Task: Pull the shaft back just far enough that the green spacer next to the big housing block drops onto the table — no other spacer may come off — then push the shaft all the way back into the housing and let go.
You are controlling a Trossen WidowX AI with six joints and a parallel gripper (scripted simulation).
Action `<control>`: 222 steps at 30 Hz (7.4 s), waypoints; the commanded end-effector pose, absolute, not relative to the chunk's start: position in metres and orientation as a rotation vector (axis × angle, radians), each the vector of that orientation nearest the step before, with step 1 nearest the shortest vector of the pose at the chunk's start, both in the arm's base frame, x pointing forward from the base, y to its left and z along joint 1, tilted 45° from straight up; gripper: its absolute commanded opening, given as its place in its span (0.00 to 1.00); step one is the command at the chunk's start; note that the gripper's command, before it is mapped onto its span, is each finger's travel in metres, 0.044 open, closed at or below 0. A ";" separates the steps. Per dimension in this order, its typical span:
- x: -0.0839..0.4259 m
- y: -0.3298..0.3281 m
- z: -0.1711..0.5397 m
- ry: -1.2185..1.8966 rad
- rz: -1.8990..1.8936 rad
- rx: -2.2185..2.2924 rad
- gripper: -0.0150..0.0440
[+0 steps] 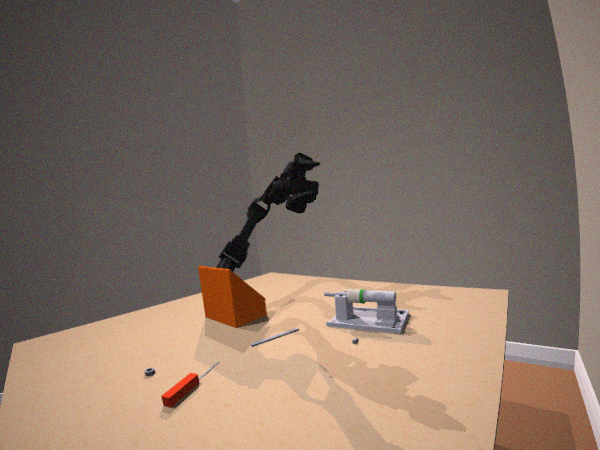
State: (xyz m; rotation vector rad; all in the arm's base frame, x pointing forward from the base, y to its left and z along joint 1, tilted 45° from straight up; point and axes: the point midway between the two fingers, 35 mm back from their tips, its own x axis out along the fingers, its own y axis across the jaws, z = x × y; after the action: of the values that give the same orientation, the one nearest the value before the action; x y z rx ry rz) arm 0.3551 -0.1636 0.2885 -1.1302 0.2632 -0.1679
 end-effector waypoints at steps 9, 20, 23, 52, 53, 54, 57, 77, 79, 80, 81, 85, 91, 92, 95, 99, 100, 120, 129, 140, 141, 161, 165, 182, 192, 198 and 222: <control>0.372 0.008 0.184 0.029 0.396 -1.780 1.00; 0.308 0.133 0.103 -0.464 0.790 -2.280 1.00; 0.308 0.133 0.103 -0.464 0.790 -2.280 1.00; 0.309 0.130 0.100 -0.463 0.790 -2.280 1.00; 0.309 0.130 0.100 -0.463 0.790 -2.280 1.00; 0.309 0.130 0.100 -0.463 0.790 -2.280 1.00; 0.309 0.130 0.100 -0.463 0.790 -2.280 1.00; 0.318 0.130 0.101 -0.464 0.789 -2.280 1.00; 0.318 0.130 0.101 -0.464 0.789 -2.280 1.00; 0.319 0.130 0.101 -0.464 0.789 -2.280 1.00; 0.319 0.130 0.101 -0.464 0.789 -2.280 1.00; 0.322 0.132 0.100 -0.464 0.789 -2.280 1.00; 0.330 0.137 0.097 -0.464 0.789 -2.280 1.00; 0.331 0.138 0.096 -0.464 0.789 -2.280 1.00; 0.334 0.140 0.095 -0.464 0.788 -2.280 1.00; 0.339 0.144 0.092 -0.464 0.788 -2.280 1.00; 0.340 0.145 0.091 -0.464 0.788 -2.280 1.00; 0.350 0.152 0.085 -0.465 0.787 -2.280 1.00; 0.350 0.152 0.085 -0.465 0.787 -2.280 1.00; 0.350 0.152 0.085 -0.465 0.787 -2.280 1.00; 0.350 0.152 0.085 -0.465 0.787 -2.280 1.00; 0.361 0.161 0.078 -0.468 0.792 -2.281 0.87; 0.361 0.161 0.078 -0.468 0.792 -2.281 0.69; 0.359 0.160 0.077 -0.465 0.788 -2.280 0.25; 0.351 0.160 0.076 -0.465 0.787 -2.279 0.25; 0.346 0.160 0.075 -0.465 0.788 -2.279 0.25; 0.343 0.160 0.075 -0.464 0.788 -2.279 0.25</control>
State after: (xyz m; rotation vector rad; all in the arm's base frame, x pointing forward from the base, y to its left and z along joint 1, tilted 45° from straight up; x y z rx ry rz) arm 0.3434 0.1599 0.0750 -2.2828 -0.4635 0.7871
